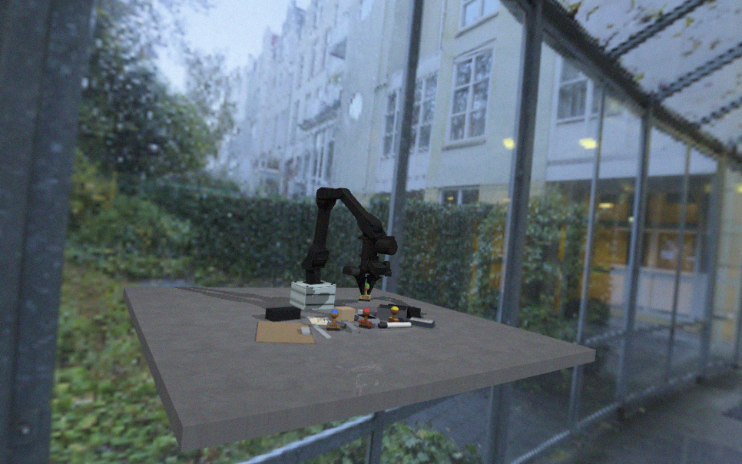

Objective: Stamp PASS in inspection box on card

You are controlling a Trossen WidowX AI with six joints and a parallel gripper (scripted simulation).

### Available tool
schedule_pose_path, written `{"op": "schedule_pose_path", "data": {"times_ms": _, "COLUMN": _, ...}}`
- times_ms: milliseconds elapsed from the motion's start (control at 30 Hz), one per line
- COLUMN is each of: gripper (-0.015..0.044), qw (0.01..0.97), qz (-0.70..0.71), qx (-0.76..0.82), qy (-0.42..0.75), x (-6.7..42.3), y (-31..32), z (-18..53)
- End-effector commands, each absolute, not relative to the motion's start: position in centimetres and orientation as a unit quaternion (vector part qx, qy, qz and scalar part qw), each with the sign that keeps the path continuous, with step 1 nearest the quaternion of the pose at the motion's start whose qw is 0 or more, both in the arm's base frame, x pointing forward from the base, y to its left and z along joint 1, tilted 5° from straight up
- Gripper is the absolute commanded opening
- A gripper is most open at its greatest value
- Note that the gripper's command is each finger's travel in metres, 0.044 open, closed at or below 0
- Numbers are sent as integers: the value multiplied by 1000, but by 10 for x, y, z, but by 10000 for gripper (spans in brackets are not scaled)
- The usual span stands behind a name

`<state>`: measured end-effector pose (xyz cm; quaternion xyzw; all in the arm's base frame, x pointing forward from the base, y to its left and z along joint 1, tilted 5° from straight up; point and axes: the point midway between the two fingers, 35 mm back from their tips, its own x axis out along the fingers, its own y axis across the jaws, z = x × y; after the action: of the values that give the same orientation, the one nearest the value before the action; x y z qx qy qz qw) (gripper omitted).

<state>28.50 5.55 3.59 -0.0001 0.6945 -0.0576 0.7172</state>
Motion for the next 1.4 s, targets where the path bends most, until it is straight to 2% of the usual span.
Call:
{"op": "schedule_pose_path", "data": {"times_ms": 0, "gripper": 0, "qw": 717, "qz": -59, "qx": 2, "qy": 695, "x": 295, "y": 65, "z": 34}}
{"op": "schedule_pose_path", "data": {"times_ms": 1367, "gripper": 0, "qw": 717, "qz": -59, "qx": 0, "qy": 695, "x": 296, "y": 64, "z": 10}}
